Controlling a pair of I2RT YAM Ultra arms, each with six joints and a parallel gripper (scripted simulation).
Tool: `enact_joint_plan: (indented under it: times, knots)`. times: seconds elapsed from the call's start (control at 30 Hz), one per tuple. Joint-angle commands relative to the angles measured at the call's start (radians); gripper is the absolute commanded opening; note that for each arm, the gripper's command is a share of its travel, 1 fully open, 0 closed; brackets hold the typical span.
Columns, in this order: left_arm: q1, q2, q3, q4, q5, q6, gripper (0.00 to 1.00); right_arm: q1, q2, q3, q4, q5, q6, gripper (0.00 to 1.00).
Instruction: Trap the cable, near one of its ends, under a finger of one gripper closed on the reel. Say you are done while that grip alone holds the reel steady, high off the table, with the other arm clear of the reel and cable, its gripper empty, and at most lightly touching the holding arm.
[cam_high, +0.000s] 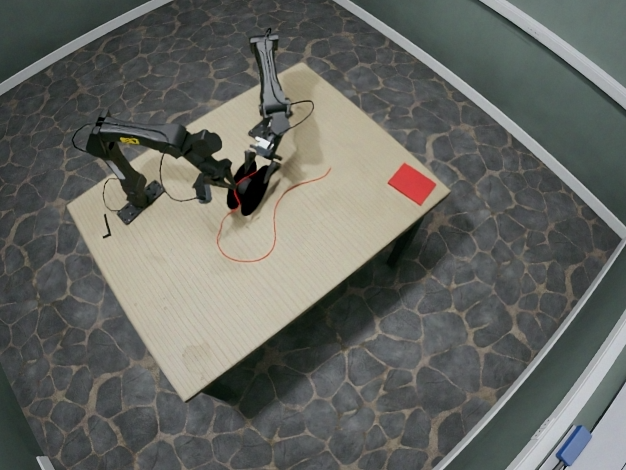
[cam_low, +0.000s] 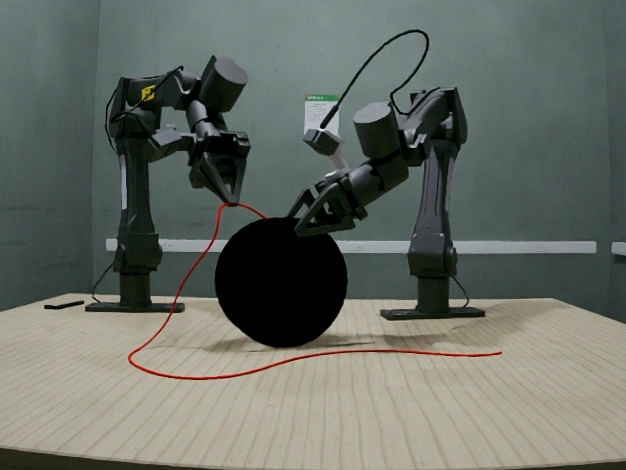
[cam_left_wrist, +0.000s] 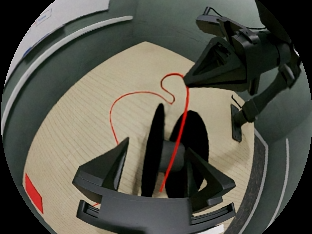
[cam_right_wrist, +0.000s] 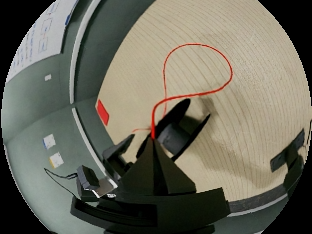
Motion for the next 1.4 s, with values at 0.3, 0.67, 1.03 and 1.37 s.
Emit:
enact_joint_plan:
  times: [0.3,0.67,1.03,1.37]
  knots:
    - [-0.033,0.037,-0.020,0.069,-0.026,-0.032,0.75,0.009,-0.015,0.041,-0.015,0.014,0.003,0.00]
    - [-0.017,0.025,-0.012,0.052,-0.012,-0.032,0.75,0.004,0.003,0.041,-0.019,0.014,0.003,0.00]
    - [-0.015,-0.008,-0.022,0.051,-0.011,-0.028,0.75,0.001,0.007,0.008,0.009,0.014,0.001,0.00]
    - [-0.014,-0.002,-0.022,0.049,-0.011,-0.028,0.47,0.001,0.007,0.008,-0.001,0.014,0.001,0.00]
